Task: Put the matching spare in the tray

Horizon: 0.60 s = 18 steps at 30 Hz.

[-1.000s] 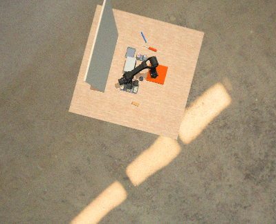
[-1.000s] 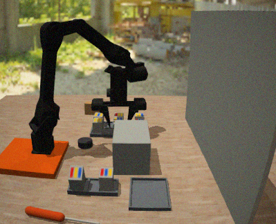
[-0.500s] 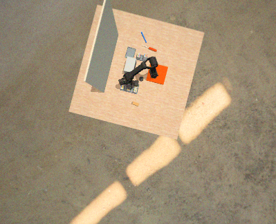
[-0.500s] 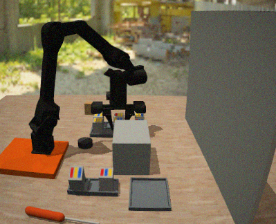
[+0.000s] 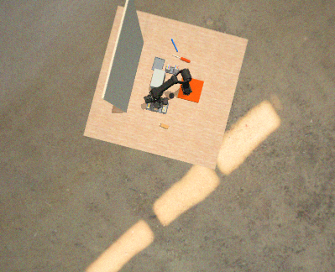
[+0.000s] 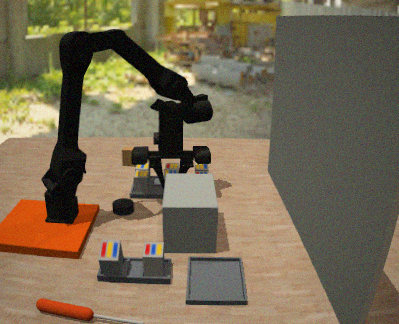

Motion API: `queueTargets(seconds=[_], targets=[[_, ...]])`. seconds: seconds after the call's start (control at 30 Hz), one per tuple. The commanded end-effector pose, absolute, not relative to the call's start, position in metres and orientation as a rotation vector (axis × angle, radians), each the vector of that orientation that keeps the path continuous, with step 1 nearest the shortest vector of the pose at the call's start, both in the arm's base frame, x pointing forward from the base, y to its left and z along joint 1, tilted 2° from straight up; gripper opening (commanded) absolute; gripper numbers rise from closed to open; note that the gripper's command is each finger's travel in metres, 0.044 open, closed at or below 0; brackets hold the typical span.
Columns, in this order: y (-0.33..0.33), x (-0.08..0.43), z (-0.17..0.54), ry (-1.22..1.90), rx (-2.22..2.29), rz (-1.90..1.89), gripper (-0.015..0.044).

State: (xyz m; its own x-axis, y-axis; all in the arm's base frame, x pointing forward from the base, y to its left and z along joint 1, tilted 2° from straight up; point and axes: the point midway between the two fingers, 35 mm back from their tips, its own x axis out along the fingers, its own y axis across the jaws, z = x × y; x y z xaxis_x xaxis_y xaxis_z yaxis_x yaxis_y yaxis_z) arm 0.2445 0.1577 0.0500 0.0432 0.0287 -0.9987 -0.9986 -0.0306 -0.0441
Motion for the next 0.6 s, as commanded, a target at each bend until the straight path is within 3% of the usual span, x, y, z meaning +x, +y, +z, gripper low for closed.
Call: queueTargets(seconds=[0.0,0.57], targets=[[0.158,0.245,0.05,1.141,-1.232,1.213,0.0],[0.156,0.242,0.128,1.141,-1.231,1.208,0.0]])
